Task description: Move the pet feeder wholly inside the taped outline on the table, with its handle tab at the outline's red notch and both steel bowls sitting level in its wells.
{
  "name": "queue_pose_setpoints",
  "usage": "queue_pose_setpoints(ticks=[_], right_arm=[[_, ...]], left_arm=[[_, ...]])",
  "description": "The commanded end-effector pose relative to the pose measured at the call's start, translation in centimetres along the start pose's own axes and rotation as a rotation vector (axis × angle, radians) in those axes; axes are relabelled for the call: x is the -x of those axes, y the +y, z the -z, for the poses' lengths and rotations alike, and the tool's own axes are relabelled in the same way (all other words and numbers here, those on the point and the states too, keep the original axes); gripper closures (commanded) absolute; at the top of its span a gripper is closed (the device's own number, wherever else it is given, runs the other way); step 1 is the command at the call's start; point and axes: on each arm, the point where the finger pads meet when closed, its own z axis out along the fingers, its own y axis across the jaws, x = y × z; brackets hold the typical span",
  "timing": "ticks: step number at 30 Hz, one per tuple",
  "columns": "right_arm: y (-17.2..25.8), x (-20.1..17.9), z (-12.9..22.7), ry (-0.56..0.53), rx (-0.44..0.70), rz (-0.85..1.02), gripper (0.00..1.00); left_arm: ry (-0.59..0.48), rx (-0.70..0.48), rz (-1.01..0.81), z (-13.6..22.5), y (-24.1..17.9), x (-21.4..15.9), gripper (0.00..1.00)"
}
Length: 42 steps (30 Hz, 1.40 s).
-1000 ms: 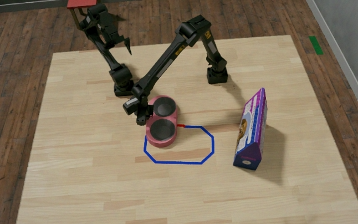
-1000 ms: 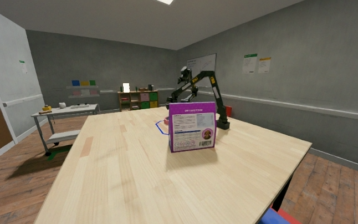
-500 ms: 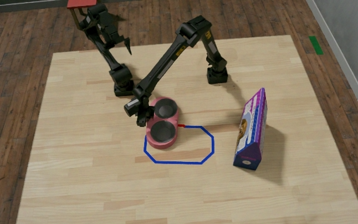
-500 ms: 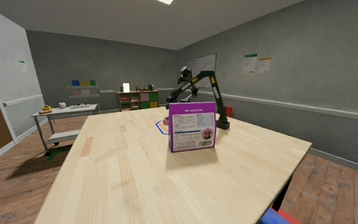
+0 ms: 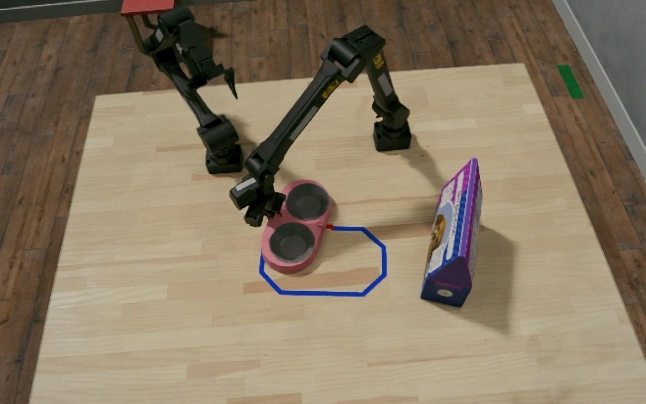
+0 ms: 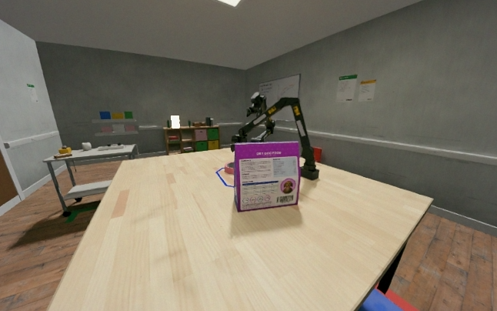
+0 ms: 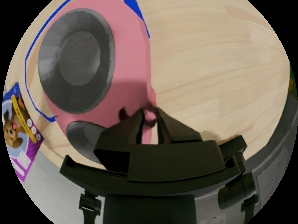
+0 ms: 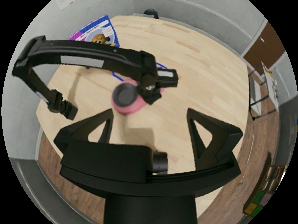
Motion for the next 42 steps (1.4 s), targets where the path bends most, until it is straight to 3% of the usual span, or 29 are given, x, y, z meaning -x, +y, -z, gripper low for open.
queue_pose_setpoints(ticks=[1, 14, 19, 42], right_arm=[[0.1, 0.5, 0.3, -0.007, 0.003, 0.024, 0.0], [0.1, 0.5, 0.3, -0.007, 0.003, 0.024, 0.0], [0.1, 0.5, 0.3, -0.007, 0.003, 0.024, 0.0], [0.1, 0.5, 0.3, -0.007, 0.003, 0.024, 0.0]], left_arm=[[-0.041, -0.023, -0.042, 1.2, 0.1, 2.0, 0.9], [-0.039, -0.022, -0.052, 1.2, 0.2, 1.9, 0.9], [-0.047, -0.014, -0.257, 1.5, 1.8, 1.1, 0.9], [-0.046, -0.018, -0.285, 1.2, 2.7, 1.4, 0.9]])
